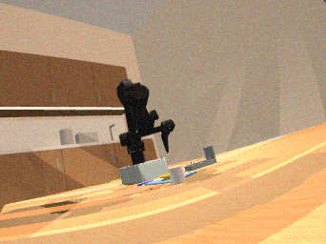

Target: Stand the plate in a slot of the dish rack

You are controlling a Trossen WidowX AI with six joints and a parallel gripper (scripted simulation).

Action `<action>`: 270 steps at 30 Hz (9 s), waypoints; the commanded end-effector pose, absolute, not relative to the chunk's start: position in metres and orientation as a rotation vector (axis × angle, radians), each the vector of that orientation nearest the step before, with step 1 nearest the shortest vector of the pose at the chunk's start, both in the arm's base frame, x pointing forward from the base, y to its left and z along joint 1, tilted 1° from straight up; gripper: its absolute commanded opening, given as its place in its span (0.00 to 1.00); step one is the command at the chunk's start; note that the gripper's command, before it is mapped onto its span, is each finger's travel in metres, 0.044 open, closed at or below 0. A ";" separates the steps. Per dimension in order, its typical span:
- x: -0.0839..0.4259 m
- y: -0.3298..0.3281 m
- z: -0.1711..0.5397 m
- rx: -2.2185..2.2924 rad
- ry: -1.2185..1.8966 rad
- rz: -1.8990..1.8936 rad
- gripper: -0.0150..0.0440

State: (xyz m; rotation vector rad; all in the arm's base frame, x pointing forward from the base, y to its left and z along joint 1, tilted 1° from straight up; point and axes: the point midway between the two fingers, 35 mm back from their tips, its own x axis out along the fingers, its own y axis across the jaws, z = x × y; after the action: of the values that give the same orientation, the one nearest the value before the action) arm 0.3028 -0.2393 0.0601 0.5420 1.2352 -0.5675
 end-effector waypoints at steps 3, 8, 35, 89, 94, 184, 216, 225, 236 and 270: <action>0.296 -0.212 0.047 0.411 1.350 -0.447 0.93; 0.291 -0.190 0.039 0.292 1.435 -0.332 0.93; 0.283 -0.164 0.006 0.138 1.536 -0.174 0.93; 0.293 -0.165 0.021 0.126 1.531 -0.147 0.25; 0.295 -0.166 0.049 0.128 1.532 -0.153 0.25; 0.307 -0.004 0.025 0.262 0.874 0.808 0.25; 0.279 -0.010 0.026 -0.066 0.081 0.961 0.25; 0.280 -0.008 0.017 -0.066 0.084 0.962 0.25; 0.282 -0.003 0.000 -0.065 0.088 0.962 0.25; 0.282 0.001 -0.024 -0.085 0.074 0.963 0.48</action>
State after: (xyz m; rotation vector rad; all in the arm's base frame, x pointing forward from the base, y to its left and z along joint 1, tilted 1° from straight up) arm 0.2818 0.0005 -0.0239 -0.0851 0.0738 0.9626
